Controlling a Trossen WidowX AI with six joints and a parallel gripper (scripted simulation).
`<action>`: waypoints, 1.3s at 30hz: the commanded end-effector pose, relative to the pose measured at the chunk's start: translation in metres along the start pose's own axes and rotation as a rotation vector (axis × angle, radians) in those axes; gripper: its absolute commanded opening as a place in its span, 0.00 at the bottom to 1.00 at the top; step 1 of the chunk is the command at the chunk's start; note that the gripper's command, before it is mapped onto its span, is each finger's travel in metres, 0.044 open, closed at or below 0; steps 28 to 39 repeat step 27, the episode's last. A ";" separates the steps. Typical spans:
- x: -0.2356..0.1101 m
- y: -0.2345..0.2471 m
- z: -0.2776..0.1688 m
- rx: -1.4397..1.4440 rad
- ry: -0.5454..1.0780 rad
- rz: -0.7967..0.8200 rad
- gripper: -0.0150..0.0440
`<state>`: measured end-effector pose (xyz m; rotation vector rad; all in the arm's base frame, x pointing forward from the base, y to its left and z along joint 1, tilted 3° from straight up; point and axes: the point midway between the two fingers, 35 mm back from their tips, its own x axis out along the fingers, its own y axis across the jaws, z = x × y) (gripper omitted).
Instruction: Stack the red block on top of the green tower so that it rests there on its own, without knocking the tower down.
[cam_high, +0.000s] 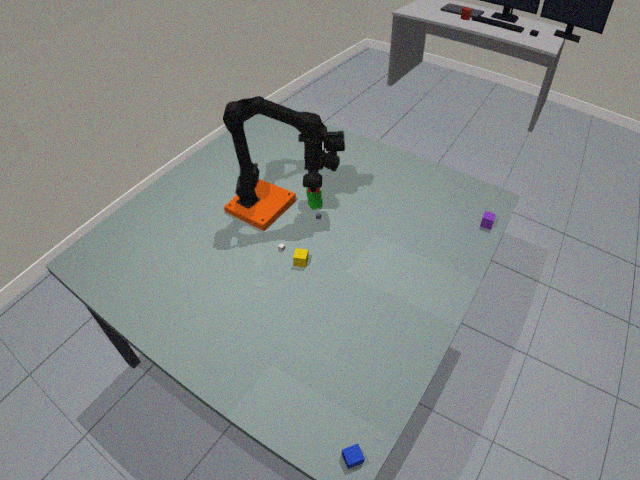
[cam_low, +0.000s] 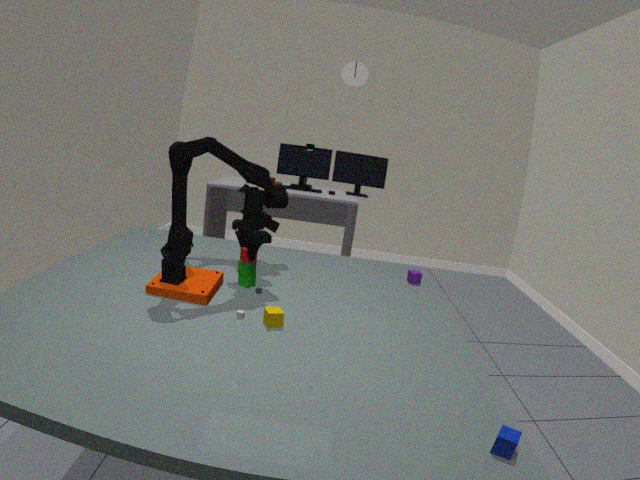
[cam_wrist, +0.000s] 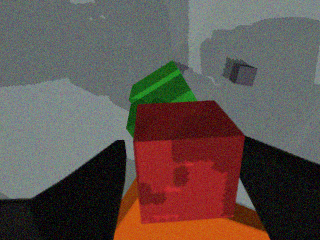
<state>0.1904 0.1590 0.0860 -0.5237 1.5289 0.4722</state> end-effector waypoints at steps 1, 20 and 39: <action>0.001 0.000 0.000 0.000 0.001 -0.001 0.88; 0.001 0.000 0.000 0.000 0.001 -0.001 1.00; 0.001 0.000 0.000 0.000 0.001 -0.001 1.00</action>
